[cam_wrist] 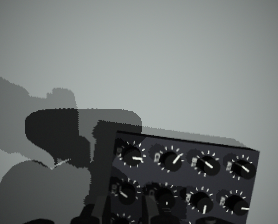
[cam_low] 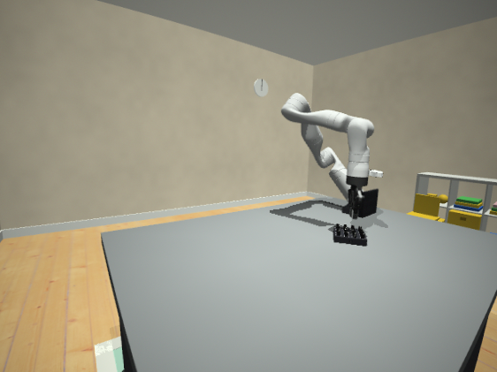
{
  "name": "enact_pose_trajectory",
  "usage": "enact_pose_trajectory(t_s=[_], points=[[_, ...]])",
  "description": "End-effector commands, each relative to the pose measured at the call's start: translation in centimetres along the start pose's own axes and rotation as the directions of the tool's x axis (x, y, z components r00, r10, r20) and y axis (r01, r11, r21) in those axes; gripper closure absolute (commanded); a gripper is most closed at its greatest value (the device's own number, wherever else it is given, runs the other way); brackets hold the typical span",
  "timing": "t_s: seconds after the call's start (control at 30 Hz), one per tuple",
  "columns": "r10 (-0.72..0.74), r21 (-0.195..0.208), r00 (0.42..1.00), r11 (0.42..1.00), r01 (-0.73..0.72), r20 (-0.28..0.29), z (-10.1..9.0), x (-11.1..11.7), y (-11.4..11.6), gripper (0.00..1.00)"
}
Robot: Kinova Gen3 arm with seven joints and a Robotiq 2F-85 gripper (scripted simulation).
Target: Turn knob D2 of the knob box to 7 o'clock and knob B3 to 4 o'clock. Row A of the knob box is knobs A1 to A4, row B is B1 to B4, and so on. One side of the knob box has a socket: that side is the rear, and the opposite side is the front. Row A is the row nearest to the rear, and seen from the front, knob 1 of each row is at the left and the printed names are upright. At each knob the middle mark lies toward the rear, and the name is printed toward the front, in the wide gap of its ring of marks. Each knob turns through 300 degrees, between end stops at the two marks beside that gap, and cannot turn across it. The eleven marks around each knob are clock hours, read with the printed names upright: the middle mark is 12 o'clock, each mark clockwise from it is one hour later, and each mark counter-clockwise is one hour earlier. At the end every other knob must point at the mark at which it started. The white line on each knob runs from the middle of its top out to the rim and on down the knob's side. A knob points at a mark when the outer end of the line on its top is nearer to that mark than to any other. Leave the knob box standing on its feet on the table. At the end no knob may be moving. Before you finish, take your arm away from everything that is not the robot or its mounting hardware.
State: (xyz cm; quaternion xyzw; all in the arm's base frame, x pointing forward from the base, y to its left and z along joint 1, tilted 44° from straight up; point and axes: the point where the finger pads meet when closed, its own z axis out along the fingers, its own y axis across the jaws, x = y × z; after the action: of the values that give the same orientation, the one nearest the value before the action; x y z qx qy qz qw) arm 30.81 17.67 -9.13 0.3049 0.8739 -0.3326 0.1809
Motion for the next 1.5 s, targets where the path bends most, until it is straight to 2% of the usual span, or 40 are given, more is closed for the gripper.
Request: enact_pose_trajectory(t_s=[0.0, 0.03, 0.07, 0.37, 0.73, 0.87, 1.1, 1.47], points=[[0.000, -0.002, 1.000, 1.000, 0.000, 0.000, -0.1, 0.0, 0.0, 0.81], [0.000, -0.002, 1.000, 1.000, 0.000, 0.000, -0.1, 0.0, 0.0, 0.81], [0.000, -0.002, 1.000, 1.000, 0.000, 0.000, -0.1, 0.0, 0.0, 0.00], [0.000, -0.002, 1.000, 1.000, 0.000, 0.000, -1.6, 0.0, 0.0, 0.00], [0.000, -0.002, 1.000, 1.000, 0.000, 0.000, -8.6, 0.0, 0.0, 0.00], [0.000, -0.002, 1.000, 1.000, 0.000, 0.000, -10.5, 0.0, 0.0, 0.00], [0.000, -0.002, 1.000, 1.000, 0.000, 0.000, -11.4, 0.0, 0.0, 0.00], [0.000, -0.002, 1.000, 1.000, 0.000, 0.000, -11.4, 0.0, 0.0, 0.00]])
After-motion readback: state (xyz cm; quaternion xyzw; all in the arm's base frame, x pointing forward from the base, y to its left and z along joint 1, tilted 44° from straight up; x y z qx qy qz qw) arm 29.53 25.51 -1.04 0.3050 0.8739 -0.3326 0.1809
